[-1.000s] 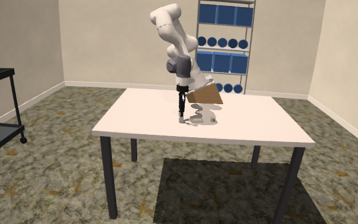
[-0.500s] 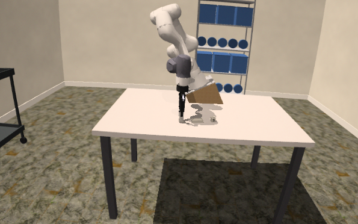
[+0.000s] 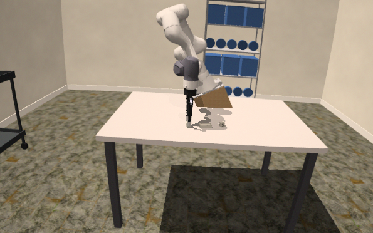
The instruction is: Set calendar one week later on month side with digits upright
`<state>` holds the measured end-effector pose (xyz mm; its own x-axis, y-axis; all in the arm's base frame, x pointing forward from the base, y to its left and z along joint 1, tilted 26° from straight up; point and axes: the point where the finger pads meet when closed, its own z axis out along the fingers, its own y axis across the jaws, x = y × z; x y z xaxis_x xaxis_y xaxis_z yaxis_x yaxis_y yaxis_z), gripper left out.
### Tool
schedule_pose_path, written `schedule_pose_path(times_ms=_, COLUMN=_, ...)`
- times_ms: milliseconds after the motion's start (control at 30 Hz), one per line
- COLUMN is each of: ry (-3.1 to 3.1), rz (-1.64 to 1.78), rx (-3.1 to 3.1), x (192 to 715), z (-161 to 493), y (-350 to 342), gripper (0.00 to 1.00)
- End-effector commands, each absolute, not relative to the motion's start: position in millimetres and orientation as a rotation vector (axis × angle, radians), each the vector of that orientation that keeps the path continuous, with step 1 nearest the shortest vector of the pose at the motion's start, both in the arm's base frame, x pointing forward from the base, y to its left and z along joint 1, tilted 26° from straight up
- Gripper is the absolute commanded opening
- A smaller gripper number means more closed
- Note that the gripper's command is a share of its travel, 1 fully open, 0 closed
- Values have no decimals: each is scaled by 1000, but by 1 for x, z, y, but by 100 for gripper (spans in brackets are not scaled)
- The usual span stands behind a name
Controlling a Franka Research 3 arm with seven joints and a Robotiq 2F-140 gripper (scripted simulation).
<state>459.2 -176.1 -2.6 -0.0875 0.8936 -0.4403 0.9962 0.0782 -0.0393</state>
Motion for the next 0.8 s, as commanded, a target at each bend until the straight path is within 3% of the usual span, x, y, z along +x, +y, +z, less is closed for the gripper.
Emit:
schedule_pose_path(times_ms=0, ry=2054, rz=-477, rx=1891, x=460, z=-3, y=-177, gripper=18)
schedule_pose_path(times_ms=333, ry=2054, rz=-477, rx=1891, x=460, z=-3, y=-177, gripper=28)
schedule_pose_path(times_ms=767, ry=2054, rz=-477, rx=1891, x=460, z=-2, y=-177, gripper=28)
